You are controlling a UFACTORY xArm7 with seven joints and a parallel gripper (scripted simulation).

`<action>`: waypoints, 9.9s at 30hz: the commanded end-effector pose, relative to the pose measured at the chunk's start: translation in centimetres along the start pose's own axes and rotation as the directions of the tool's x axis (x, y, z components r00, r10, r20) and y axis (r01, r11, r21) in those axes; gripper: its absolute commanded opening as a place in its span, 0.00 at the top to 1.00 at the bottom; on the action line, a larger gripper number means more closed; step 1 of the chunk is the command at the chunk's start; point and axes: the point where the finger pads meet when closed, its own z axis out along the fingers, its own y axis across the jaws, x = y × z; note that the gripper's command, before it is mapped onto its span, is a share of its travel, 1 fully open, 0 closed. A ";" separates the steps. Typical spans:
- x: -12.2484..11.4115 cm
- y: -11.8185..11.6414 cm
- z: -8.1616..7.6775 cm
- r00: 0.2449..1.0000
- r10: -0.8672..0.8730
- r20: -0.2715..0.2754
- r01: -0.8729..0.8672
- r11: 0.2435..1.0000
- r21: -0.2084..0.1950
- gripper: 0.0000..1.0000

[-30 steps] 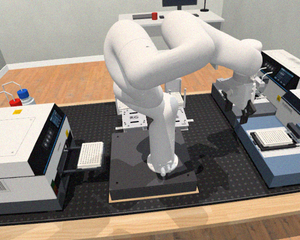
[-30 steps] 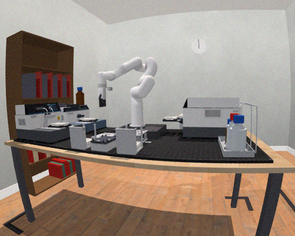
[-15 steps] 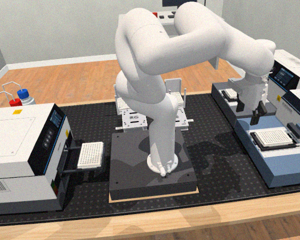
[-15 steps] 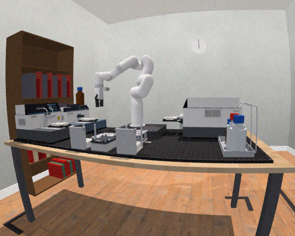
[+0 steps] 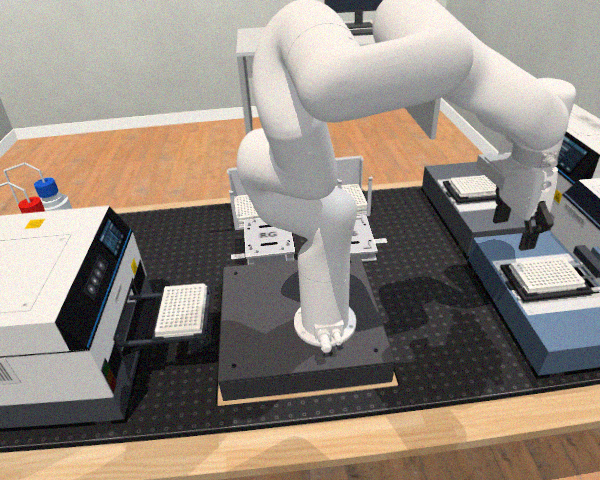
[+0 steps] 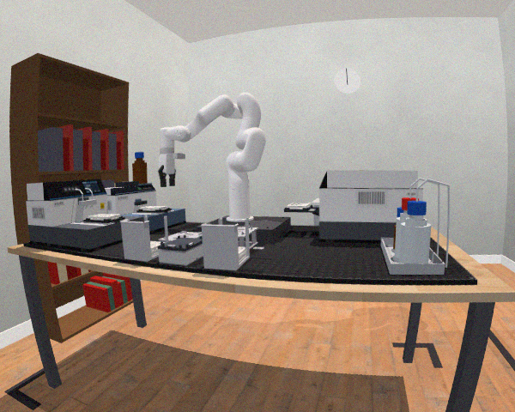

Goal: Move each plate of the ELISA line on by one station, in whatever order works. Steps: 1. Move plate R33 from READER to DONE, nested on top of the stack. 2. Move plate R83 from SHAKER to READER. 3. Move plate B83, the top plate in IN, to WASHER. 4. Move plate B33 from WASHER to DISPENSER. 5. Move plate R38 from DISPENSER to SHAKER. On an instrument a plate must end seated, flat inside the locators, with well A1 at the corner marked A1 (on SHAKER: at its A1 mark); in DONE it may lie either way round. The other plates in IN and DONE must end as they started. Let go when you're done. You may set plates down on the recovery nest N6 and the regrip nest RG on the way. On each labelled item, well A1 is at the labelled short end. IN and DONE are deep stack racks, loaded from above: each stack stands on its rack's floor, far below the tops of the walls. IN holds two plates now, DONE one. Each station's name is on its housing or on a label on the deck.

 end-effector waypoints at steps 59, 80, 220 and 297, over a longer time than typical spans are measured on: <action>-10.1 -1.6 0.0 0.995 0.099 -0.001 -0.099 0.995 -0.002 0.00; -10.1 -1.6 0.2 0.995 0.099 -0.001 -0.099 0.995 -0.002 0.00; -10.1 -1.6 10.4 0.995 0.099 -0.001 -0.099 0.995 -0.002 0.00; -10.1 -1.6 10.9 0.995 0.099 -0.001 -0.099 0.995 -0.002 1.00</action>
